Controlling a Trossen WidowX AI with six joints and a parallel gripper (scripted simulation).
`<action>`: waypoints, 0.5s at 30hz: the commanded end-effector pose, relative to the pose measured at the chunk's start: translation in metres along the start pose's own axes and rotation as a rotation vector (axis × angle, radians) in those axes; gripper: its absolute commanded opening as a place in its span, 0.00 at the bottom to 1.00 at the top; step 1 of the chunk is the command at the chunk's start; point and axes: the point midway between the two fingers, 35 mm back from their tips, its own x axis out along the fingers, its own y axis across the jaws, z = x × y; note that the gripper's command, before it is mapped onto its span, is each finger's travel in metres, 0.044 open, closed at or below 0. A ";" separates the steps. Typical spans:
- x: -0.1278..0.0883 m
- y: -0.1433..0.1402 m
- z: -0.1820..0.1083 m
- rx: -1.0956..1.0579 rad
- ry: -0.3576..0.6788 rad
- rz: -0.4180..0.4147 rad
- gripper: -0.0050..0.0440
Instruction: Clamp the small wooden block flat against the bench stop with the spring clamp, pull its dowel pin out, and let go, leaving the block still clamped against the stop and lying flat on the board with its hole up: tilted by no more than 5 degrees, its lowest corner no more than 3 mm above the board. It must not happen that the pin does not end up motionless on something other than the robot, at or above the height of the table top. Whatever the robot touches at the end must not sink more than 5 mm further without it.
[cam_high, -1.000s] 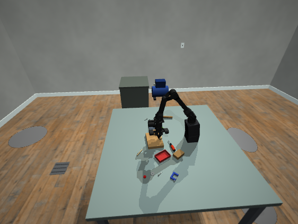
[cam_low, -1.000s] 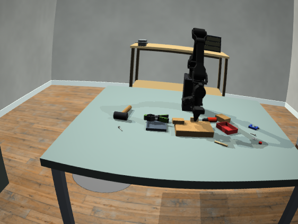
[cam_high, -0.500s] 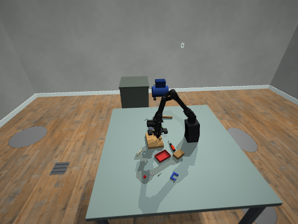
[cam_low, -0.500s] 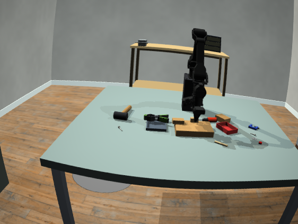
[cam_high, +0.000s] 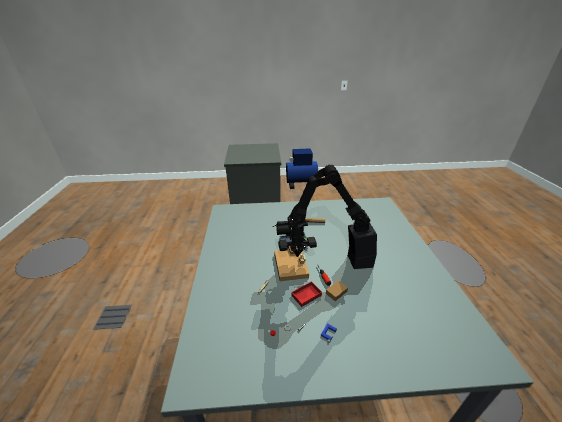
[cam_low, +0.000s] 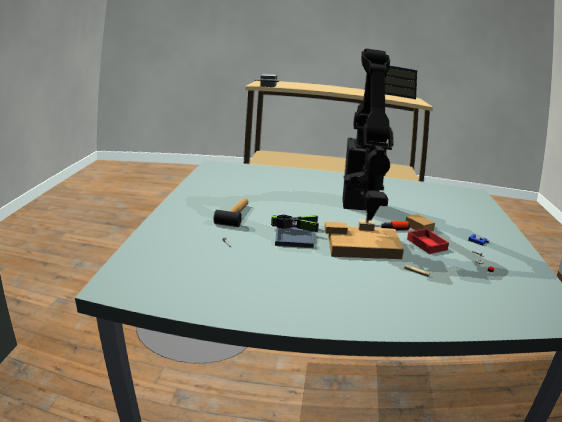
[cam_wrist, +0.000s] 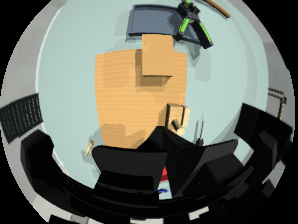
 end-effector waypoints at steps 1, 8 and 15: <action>-0.014 0.003 0.001 0.001 -0.003 0.010 0.10; -0.028 0.002 0.001 0.001 -0.004 0.007 0.10; -0.035 0.002 0.001 0.002 -0.004 0.006 0.10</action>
